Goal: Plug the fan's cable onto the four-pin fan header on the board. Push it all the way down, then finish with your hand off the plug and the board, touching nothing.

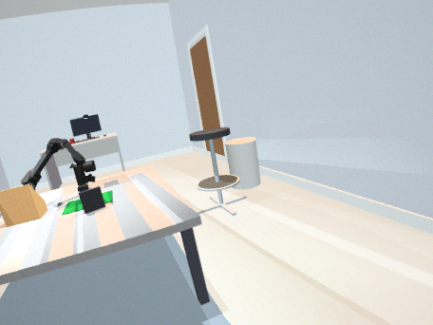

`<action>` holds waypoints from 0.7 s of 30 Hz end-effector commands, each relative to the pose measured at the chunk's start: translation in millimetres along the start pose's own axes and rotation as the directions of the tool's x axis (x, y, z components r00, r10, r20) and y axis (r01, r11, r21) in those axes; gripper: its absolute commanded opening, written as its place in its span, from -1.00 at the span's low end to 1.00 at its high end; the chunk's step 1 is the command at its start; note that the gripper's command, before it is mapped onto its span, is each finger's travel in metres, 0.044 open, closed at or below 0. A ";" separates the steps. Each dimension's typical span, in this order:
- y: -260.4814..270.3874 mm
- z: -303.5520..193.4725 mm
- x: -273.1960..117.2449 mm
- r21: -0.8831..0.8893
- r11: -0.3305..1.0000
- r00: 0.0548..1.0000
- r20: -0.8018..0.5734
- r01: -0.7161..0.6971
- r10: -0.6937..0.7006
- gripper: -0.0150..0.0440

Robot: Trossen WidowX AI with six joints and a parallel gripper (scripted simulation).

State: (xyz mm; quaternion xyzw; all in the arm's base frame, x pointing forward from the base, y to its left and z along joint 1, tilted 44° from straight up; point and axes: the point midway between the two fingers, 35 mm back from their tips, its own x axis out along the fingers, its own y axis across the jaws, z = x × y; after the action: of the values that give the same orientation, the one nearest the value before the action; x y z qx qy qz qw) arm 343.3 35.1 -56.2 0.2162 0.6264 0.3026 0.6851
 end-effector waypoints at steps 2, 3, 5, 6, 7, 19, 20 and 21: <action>0.6 -0.4 4.1 0.007 1.000 1.000 -0.001 -0.004 0.004 -0.49; 0.6 -0.4 4.7 0.007 1.000 1.000 -0.001 -0.004 0.004 -0.49; 0.6 -0.4 6.0 0.007 1.000 1.000 -0.001 -0.004 0.004 -0.49; 0.6 -0.4 6.6 0.007 1.000 1.000 -0.001 -0.004 0.004 -0.49; 0.6 -0.4 7.2 0.007 1.000 1.000 -0.001 -0.004 0.004 -0.49; 0.7 -0.5 13.6 0.007 1.000 1.000 -0.001 -0.004 0.004 -0.49; 0.7 -0.5 14.0 0.007 1.000 1.000 -0.001 -0.004 0.004 -0.49; 0.7 -0.5 14.5 0.007 1.000 1.000 -0.001 -0.004 0.004 -0.49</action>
State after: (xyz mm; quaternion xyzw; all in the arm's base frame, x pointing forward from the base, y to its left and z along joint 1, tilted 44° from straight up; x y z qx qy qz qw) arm 343.6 42.4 -64.4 0.2178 0.6256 0.3021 0.6855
